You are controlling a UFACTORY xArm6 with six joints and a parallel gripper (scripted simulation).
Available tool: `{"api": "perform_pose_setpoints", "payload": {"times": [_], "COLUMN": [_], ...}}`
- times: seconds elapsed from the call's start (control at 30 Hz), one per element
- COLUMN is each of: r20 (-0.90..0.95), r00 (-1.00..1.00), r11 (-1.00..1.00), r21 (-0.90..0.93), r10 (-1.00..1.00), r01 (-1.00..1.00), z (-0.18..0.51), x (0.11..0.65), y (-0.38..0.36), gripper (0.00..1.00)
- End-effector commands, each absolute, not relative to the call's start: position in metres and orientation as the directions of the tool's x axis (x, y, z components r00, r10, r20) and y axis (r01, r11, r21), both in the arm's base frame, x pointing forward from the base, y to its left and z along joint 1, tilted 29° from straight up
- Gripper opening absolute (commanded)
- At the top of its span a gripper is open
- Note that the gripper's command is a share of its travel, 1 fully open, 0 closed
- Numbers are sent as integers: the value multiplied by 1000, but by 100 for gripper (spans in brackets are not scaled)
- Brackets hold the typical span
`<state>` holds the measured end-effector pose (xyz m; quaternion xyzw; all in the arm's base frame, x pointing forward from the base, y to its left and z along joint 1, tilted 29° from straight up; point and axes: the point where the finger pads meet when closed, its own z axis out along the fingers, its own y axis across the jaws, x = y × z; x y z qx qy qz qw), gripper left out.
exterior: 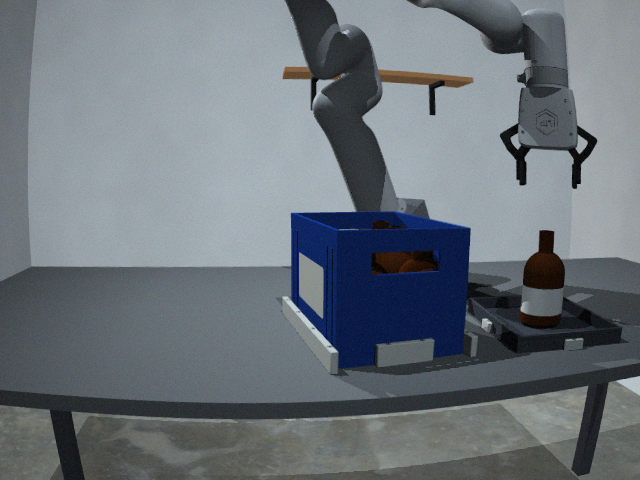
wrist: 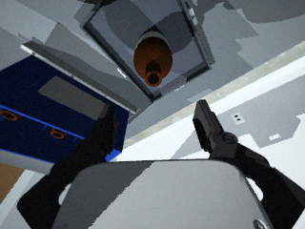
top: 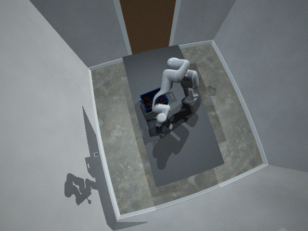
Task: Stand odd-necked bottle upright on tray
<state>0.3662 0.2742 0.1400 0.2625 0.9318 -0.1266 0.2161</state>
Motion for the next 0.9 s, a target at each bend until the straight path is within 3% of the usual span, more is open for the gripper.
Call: {"api": "perform_pose_setpoints", "payload": {"times": [0.0,0.17,0.2,0.87], "r20": [-470,-470,-470,-470], "r00": [-768,-768,-768,-768], "r11": [831,831,831,831], "r21": [-119,-119,-119,-119], "r10": [435,435,435,435], "r01": [543,543,543,543], "z": [142,142,142,142], "x": [366,366,366,366], "y": [276,276,276,276], "gripper": [100,100,0,0]}}
